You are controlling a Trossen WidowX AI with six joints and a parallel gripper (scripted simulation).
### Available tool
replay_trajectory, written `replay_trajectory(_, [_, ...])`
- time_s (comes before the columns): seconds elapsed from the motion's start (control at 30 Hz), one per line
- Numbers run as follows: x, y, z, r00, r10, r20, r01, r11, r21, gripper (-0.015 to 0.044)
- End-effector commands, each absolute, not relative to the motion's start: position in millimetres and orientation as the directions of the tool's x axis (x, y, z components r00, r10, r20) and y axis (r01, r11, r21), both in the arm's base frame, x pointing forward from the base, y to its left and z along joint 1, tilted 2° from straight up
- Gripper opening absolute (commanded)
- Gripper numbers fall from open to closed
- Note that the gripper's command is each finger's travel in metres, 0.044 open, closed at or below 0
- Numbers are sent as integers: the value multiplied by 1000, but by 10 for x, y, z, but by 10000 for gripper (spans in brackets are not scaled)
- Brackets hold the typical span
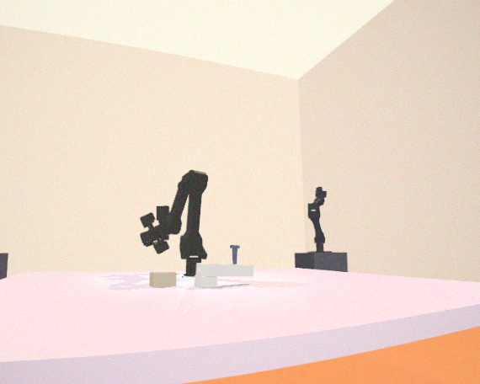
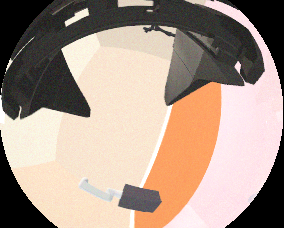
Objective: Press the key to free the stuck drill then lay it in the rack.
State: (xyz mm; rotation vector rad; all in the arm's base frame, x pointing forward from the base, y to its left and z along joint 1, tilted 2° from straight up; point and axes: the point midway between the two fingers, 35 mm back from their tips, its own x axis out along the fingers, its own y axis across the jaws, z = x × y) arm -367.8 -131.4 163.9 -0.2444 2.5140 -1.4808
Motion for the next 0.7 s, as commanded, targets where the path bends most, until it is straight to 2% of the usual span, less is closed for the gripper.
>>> replay_trajectory(0.0, [-3678, -1314, 1639, -963, -249, -99, -34, 480, -876, 374])
replay_trajectory(0.27, [-3669, -1337, 1645, -962, -254, -98, -38, 482, -875, 164])
replay_trajectory(0.47, [-3360, -2077, 1647, -890, -429, -155, -54, 437, -898, 6])
replay_trajectory(0.67, [-2817, -2737, 1531, -745, -610, -269, 28, 374, -927, 0])
